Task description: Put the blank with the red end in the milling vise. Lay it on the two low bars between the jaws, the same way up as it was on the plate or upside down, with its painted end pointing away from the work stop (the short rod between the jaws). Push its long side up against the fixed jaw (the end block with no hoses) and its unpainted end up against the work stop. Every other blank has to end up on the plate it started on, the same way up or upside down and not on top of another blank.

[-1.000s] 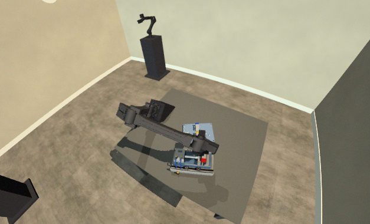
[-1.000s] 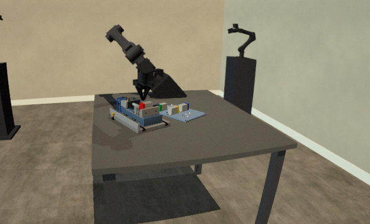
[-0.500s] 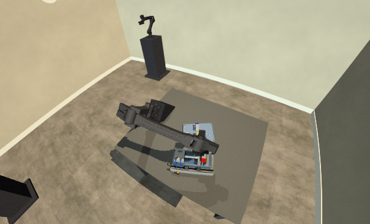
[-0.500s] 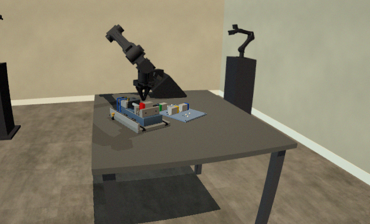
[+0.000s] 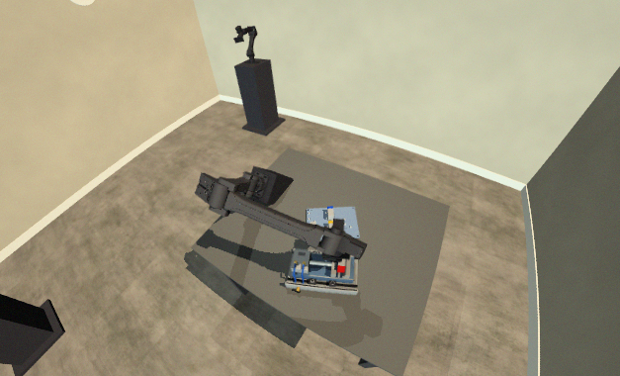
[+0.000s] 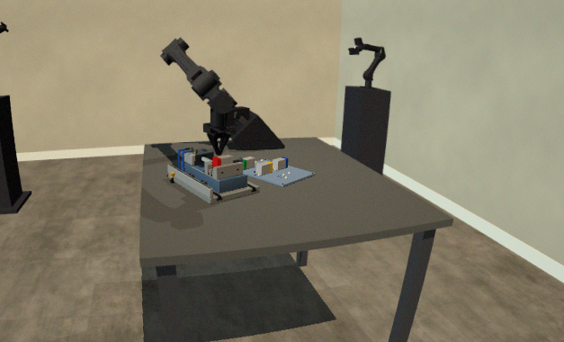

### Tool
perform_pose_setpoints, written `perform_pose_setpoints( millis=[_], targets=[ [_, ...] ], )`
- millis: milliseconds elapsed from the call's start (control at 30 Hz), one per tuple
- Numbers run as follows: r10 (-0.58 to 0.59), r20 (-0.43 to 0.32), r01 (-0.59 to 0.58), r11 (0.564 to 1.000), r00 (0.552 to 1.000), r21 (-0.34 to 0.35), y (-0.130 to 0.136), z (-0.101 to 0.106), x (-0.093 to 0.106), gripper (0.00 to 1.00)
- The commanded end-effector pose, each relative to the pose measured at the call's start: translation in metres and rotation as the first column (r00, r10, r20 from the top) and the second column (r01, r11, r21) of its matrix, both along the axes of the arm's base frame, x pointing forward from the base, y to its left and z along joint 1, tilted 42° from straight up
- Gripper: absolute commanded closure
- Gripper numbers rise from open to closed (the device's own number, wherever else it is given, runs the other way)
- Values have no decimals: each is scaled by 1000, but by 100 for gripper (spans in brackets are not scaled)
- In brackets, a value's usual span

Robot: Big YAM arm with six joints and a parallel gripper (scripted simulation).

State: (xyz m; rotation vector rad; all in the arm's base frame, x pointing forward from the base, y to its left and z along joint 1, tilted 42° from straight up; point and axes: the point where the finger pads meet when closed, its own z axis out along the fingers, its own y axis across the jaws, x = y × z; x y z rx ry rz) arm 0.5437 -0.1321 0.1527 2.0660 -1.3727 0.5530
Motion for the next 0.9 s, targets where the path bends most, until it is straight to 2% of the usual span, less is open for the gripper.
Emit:
perform_pose_setpoints(
  millis=[0, 867],
  targets=[
    [-9, -5, 9, 1000, 1000, 2, -10, -9, 3, 100],
    [-4, -6, 4, 1000, 1000, 2, -11, -16, 2, 100]
  ],
)
